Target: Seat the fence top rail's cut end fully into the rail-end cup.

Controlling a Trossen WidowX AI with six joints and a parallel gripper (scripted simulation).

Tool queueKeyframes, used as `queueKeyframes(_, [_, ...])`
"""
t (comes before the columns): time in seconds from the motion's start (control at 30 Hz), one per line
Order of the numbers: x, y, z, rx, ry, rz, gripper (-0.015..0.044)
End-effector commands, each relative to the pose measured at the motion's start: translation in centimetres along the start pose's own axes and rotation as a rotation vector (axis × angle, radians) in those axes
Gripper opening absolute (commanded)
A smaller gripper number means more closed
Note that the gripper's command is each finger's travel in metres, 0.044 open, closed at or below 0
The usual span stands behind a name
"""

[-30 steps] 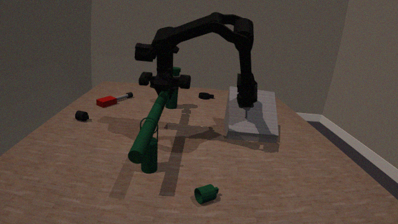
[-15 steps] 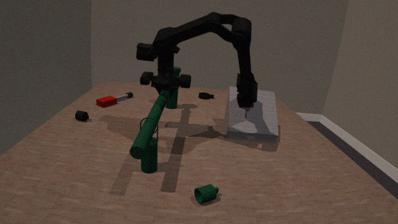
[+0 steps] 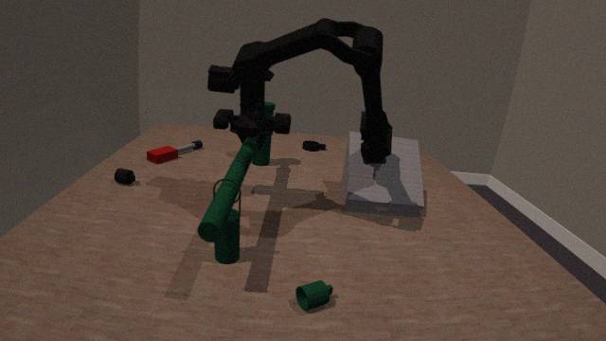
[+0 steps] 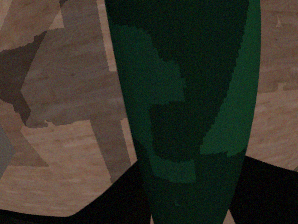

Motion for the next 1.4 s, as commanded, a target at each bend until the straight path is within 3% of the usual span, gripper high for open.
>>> queueKeyframes(0.0, [0.0,0.0,0.0,0.0,0.0,0.0,0.0])
queueKeyframes(1.37, [-0.02,0.37,0.14,0.009,-0.001,0.004,0.0])
Point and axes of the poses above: the point midway between the two fingers, 35 mm back from their tips, its own z axis back along the fingers, its own x axis across the jaws, y = z × x, the point moved 9 cm from there along z, back along the fingers, and after that the axes turned 13 degrees about z, right-handed, at the moved point
